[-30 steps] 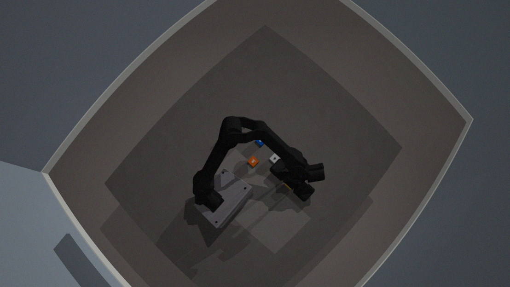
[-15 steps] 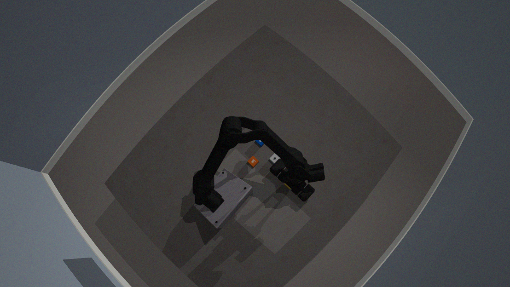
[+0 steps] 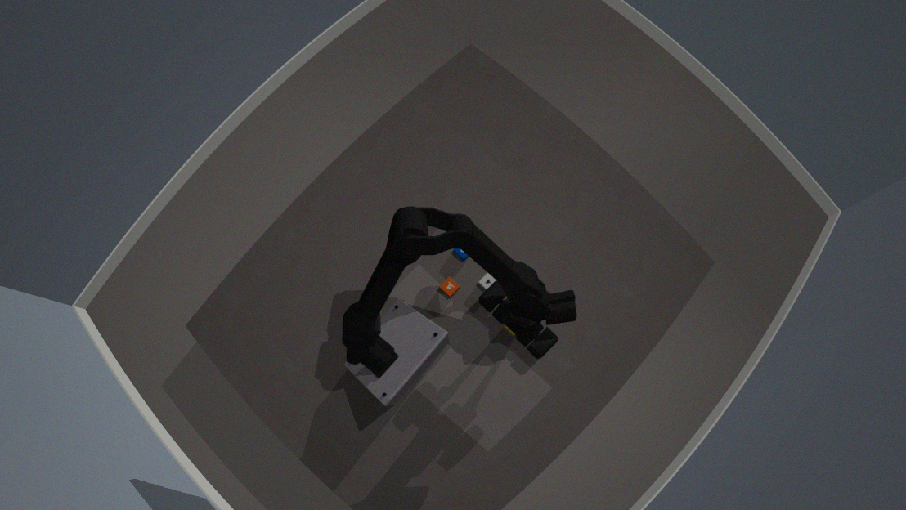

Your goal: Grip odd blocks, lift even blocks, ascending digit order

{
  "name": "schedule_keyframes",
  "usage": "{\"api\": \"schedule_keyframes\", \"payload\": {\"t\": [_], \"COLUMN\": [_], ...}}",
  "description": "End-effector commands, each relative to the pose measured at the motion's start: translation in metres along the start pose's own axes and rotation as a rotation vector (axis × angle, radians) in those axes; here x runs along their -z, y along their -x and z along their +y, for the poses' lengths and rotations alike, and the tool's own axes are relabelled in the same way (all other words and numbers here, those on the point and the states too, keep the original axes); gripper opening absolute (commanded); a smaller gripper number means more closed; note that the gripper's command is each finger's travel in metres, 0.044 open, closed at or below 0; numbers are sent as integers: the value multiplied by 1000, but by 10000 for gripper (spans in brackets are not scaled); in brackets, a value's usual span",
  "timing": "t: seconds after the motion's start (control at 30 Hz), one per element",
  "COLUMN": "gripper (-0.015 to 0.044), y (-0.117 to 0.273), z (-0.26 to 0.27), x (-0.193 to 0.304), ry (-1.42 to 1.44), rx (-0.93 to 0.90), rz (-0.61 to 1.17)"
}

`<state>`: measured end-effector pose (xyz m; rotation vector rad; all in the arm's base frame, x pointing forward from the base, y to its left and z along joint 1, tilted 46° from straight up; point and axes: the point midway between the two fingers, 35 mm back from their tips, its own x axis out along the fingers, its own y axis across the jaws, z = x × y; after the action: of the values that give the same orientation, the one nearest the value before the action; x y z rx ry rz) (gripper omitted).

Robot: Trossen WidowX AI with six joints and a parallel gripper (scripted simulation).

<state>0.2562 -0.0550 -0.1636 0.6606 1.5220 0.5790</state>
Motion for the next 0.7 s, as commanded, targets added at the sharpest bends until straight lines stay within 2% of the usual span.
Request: {"api": "schedule_keyframes", "payload": {"t": [0.0,0.67], "gripper": [120,120], "y": [5,7], "z": [-1,-2], "x": [-1,-2], "ry": [14,24], "rx": [2,4], "rz": [-2,-3]}}
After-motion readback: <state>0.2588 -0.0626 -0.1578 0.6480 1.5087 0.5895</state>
